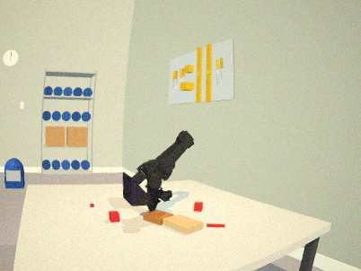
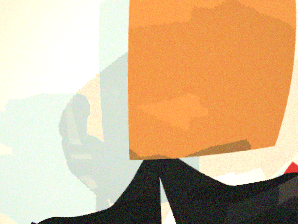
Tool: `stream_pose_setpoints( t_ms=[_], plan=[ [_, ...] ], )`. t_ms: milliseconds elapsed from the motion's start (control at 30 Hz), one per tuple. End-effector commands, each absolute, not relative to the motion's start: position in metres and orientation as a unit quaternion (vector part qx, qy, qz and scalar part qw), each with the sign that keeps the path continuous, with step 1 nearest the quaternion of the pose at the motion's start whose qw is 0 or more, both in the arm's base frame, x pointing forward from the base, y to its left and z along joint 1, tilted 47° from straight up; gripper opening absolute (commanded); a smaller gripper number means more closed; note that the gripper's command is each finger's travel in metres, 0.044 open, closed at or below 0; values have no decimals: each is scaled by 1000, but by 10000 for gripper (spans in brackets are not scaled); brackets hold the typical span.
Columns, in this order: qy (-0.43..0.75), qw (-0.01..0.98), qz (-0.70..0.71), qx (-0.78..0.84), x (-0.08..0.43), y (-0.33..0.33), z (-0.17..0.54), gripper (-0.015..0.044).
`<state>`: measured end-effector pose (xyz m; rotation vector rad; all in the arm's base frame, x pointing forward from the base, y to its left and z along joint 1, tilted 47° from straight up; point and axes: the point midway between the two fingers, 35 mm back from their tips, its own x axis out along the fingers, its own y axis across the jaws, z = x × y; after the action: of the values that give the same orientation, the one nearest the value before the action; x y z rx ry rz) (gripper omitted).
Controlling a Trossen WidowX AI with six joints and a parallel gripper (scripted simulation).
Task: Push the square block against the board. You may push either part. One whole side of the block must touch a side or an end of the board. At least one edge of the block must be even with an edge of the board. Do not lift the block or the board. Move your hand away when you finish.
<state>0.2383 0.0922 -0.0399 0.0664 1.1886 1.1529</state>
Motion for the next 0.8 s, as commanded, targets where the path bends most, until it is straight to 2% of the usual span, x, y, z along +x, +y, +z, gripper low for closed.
stream_pose_setpoints(
  t_ms=[0, 533, 767],
  plan=[
    [524, 678, 514, 29, 247, 97, -36, 0],
    [524, 678, 514, 29, 270, 106, -28, 0],
    [524, 678, 514, 29, 265, 103, -31, 0]
  ],
)
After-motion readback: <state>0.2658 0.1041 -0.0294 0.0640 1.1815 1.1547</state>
